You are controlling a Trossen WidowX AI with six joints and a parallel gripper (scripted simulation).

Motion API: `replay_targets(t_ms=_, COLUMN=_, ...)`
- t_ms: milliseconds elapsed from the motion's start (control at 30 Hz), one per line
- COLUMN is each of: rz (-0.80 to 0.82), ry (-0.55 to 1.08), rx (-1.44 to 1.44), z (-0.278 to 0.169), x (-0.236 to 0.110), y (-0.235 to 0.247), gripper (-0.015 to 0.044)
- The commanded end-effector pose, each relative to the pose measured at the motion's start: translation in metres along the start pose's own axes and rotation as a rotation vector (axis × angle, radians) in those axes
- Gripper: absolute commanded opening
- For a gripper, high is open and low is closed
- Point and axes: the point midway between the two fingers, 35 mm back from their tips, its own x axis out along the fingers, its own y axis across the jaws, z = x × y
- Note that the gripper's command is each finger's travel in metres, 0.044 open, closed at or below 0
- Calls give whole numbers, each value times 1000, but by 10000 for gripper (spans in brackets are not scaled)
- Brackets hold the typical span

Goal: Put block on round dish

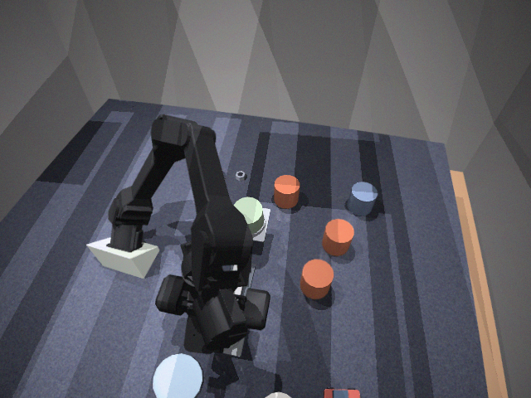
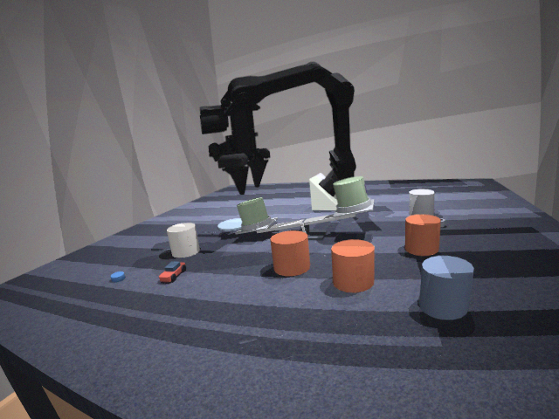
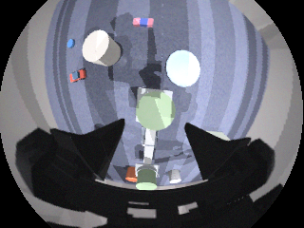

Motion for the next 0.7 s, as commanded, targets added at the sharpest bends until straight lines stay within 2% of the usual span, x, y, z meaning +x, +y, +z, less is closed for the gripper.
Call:
replay_targets(t_ms=0, rz=-8, ry=2, rx=10, z=0, x=12, y=-1, gripper=440)
replay_targets(t_ms=667, rz=-7, ry=2, rx=10, z=0, x=41, y=1, gripper=440)
